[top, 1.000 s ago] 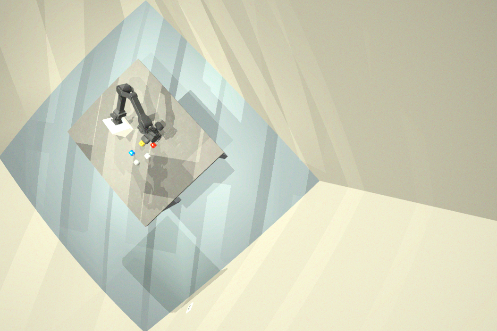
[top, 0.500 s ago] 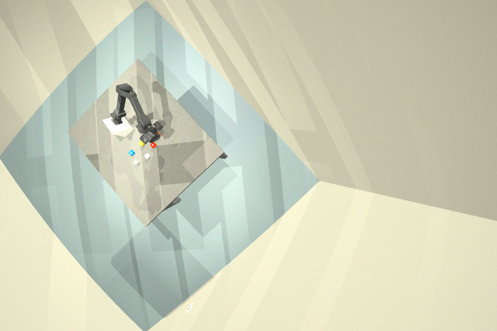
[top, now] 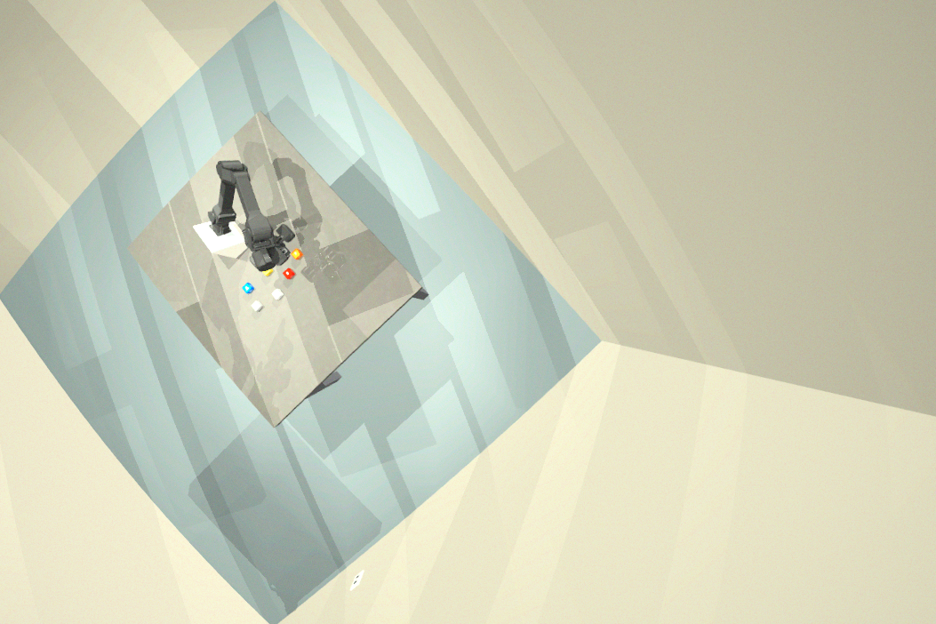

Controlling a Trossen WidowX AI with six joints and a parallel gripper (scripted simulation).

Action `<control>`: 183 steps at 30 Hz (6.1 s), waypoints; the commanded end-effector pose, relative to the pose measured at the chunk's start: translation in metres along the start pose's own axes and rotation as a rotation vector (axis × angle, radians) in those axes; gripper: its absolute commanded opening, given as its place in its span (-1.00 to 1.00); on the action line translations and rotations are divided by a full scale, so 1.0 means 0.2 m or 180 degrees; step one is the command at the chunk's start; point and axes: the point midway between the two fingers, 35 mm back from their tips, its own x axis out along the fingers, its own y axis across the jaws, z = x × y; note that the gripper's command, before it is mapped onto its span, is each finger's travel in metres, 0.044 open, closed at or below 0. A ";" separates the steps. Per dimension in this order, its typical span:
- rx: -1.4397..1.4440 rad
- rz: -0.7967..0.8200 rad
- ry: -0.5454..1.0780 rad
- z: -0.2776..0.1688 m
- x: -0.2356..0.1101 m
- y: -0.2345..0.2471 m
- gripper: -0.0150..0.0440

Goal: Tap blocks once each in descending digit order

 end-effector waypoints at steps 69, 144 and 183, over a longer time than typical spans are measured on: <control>0.0039 -0.0025 0.0032 -0.32 0.04 -1.32 -0.42; 0.0030 -0.0007 0.0022 0.27 0.00 -0.88 -0.42; 0.0025 -0.0015 0.0019 0.14 0.44 -1.44 -0.42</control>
